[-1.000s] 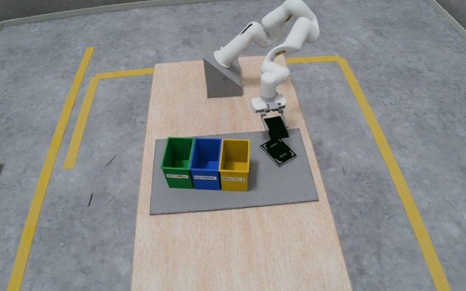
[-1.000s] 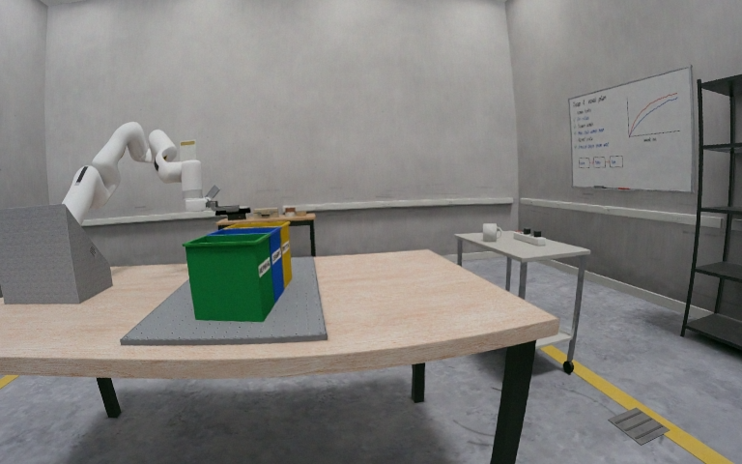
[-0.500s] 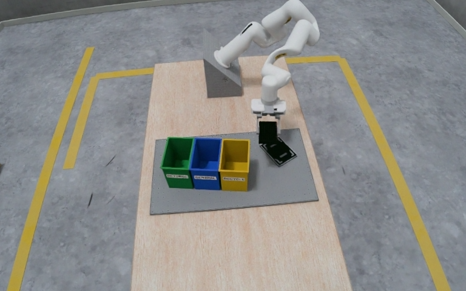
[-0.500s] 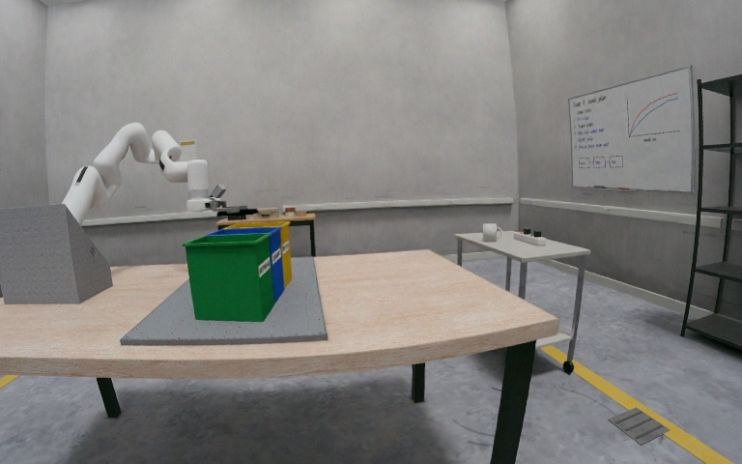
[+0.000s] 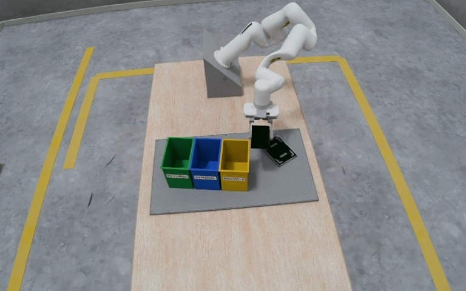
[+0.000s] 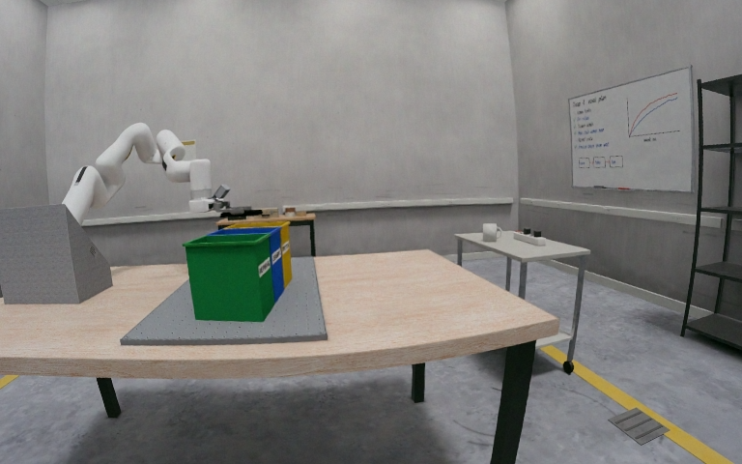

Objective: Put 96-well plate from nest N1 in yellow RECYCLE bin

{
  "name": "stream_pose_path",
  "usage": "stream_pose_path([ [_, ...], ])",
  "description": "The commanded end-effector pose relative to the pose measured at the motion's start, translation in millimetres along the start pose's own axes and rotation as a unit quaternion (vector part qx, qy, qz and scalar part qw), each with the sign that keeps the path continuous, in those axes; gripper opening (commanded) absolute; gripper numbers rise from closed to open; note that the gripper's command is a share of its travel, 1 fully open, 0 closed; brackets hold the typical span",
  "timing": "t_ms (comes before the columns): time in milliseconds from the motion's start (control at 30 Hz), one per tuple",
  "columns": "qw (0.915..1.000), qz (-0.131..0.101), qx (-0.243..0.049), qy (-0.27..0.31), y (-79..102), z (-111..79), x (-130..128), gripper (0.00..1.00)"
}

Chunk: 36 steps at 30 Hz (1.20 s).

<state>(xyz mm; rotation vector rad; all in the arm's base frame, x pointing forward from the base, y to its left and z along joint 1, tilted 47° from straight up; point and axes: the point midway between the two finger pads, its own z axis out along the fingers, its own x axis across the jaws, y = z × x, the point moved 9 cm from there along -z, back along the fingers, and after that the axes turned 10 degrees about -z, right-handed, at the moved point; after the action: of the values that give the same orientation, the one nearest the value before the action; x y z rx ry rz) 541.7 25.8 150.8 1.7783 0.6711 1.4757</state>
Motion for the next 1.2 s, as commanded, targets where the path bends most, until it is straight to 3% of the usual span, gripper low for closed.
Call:
stream_pose_path([
  [0, 1.0, 0.0, -0.002, 0.0, -1.0, 10.7, -11.7, 0.0],
  [1167, 1.0, 0.0, -0.002, 0.0, -18.4, 73.3, -92.2, 0.0],
])
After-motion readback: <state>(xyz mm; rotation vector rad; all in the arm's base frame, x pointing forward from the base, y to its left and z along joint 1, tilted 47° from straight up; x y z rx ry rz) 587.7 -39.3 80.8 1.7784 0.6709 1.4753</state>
